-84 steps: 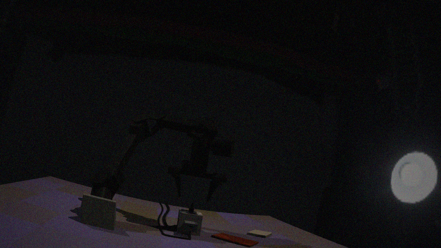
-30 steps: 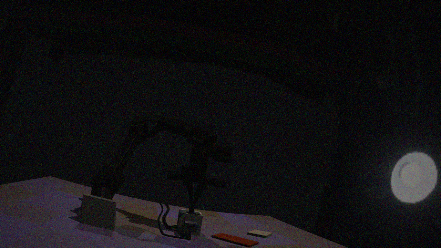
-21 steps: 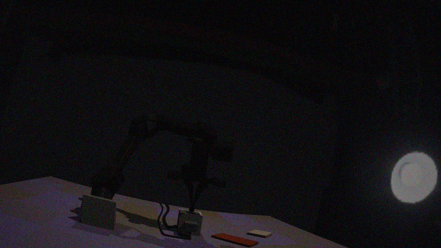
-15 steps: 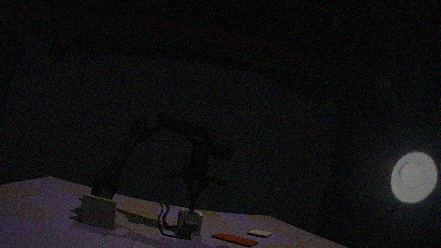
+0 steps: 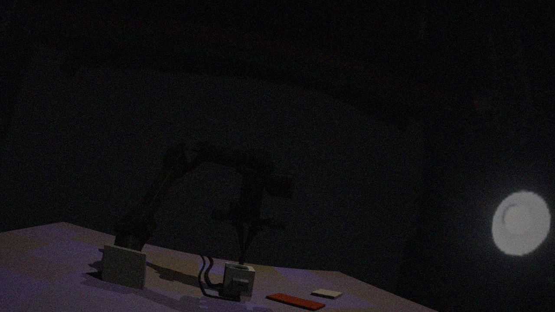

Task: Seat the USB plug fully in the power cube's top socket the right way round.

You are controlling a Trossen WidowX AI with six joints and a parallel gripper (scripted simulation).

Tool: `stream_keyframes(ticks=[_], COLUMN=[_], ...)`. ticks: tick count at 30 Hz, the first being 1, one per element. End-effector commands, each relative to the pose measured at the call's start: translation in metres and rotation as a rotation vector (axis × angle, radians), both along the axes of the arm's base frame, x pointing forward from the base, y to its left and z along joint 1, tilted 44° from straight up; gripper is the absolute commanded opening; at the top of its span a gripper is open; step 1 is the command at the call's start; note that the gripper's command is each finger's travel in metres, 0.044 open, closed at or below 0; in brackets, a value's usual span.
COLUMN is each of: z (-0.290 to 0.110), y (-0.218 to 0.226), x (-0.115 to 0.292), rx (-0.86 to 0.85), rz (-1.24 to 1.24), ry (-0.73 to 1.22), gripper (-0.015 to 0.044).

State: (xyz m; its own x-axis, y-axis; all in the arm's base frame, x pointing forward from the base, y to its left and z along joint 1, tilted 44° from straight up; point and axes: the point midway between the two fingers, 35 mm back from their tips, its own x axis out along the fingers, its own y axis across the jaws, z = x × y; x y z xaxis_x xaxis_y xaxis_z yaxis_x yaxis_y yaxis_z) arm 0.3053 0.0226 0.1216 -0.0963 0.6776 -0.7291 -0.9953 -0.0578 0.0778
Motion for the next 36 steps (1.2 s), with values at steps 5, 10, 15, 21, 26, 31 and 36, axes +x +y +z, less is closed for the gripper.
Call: stream_keyframes(ticks=[5, 10, 15, 21, 26, 31, 36], z=[0.0035, 0.0059, 0.0083, 0.008, 0.0078, 0.0077, 0.0077], y=[-0.0038, -0.0061, -0.0083, -0.0078, -0.0074, -0.0073, -0.0073], x=[0.0, 0.0004, 0.0007, 0.001, 0.0011, 0.0011, 0.0011], rx=[-0.003, -0.003, -0.003, -0.005, -0.017, -0.03, -0.042], rz=[0.006, 0.006, 0.006, -0.029, -0.12, -0.22, -0.315], ry=[0.0, 0.0, 0.0, 0.029, 0.112, 0.205, 0.293], gripper=[0.0, 0.0, 0.0, 0.0, 0.0, 0.0, 0.0])
